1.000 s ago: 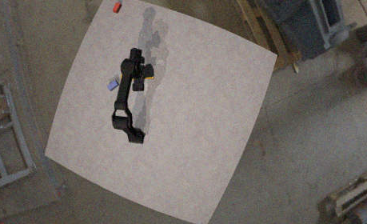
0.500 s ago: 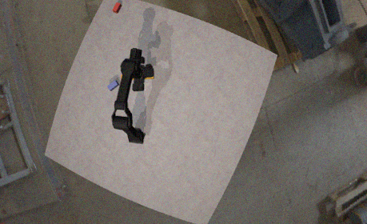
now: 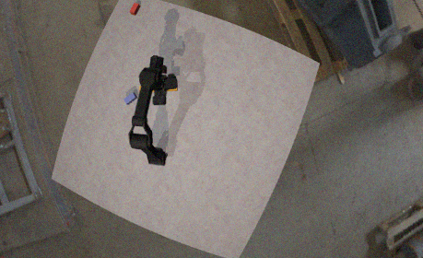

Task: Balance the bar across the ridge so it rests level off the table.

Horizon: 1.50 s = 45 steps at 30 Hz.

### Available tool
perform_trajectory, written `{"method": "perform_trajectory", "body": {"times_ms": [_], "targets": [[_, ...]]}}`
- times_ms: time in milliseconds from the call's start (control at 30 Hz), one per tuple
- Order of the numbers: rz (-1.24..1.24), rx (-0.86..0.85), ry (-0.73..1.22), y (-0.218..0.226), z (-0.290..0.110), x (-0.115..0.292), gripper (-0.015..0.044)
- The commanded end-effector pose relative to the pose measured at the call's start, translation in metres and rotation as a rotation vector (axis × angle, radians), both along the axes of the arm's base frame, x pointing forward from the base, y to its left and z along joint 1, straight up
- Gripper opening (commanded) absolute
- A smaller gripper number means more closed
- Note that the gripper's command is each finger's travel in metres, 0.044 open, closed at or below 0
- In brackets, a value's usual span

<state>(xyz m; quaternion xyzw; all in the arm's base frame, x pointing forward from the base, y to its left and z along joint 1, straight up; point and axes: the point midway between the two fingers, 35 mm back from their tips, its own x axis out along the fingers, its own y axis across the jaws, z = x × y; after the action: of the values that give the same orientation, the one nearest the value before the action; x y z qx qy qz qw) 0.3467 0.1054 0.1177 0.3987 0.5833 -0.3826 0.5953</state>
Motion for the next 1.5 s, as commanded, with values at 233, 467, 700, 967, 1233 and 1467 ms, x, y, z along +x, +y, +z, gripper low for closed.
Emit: {"method": "perform_trajectory", "body": {"times_ms": [233,467,700,967,1233,1467], "targets": [[-0.004,-0.001,-0.002,-0.0001,-0.0011,0.0004,0.0000],[-0.004,-0.001,-0.002,0.0000,-0.0016,0.0004,0.0000],[-0.004,-0.001,-0.002,0.0000,-0.0022,0.0003,0.0000],[-0.004,-0.001,-0.002,-0.0001,-0.0029,0.0002,0.0000],[-0.004,-0.001,-0.002,-0.0001,-0.0036,0.0002,0.0000],[-0.004,-0.001,-0.002,-0.0002,-0.0041,0.0001,0.0000]]}}
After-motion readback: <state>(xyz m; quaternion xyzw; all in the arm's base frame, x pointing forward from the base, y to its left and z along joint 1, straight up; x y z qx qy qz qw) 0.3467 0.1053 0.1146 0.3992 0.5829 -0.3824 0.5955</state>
